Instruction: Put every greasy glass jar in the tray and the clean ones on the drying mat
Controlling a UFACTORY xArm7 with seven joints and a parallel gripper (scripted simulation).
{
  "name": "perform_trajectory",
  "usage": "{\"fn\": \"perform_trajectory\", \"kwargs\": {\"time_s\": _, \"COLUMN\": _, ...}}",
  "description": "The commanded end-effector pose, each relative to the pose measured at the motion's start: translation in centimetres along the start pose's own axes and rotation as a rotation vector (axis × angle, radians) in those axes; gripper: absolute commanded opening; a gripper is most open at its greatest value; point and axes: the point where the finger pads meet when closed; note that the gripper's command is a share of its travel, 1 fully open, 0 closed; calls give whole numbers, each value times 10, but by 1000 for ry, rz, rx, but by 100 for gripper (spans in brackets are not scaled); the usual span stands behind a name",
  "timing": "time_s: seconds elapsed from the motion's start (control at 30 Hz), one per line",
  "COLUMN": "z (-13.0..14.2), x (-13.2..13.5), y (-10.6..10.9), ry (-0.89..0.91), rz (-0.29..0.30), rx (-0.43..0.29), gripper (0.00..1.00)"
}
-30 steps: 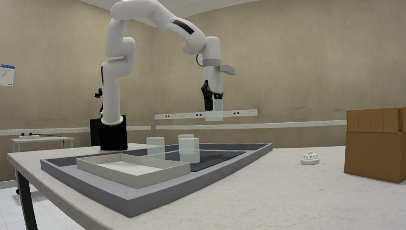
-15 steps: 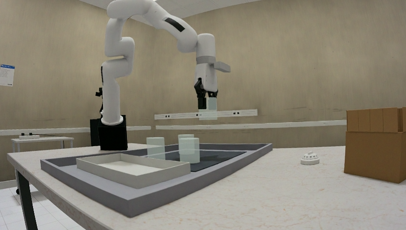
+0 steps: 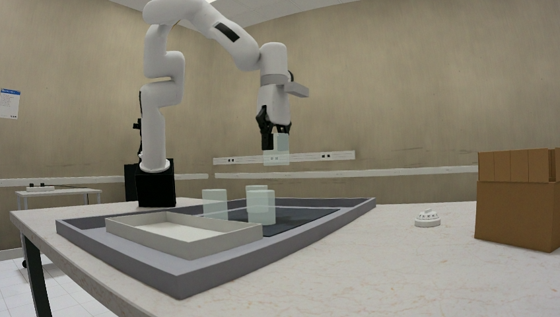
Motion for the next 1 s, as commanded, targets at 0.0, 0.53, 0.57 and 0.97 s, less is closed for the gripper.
{"fn": "perform_trajectory", "kwargs": {"time_s": 0.0, "z": 0, "x": 15, "y": 2, "ry": 1, "rz": -3, "rx": 4, "gripper": 0}}
{"fn": "perform_trajectory", "kwargs": {"time_s": 0.53, "z": 5, "x": 61, "y": 1, "ry": 1, "rz": -3, "rx": 4, "gripper": 0}}
{"fn": "perform_trajectory", "kwargs": {"time_s": 0.57, "z": 5, "x": 65, "y": 1, "ry": 1, "rz": -3, "rx": 4, "gripper": 0}}
{"fn": "perform_trajectory", "kwargs": {"time_s": 0.97, "z": 8, "x": 98, "y": 1, "ry": 1, "rz": -3, "rx": 4, "gripper": 0}}
Point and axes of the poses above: the point where the finger pads meet when closed, its own y axis back along the fingers, its own x axis across the jaws, z = x × y, and after that the axes turned 4 degrees about -y, right-handed
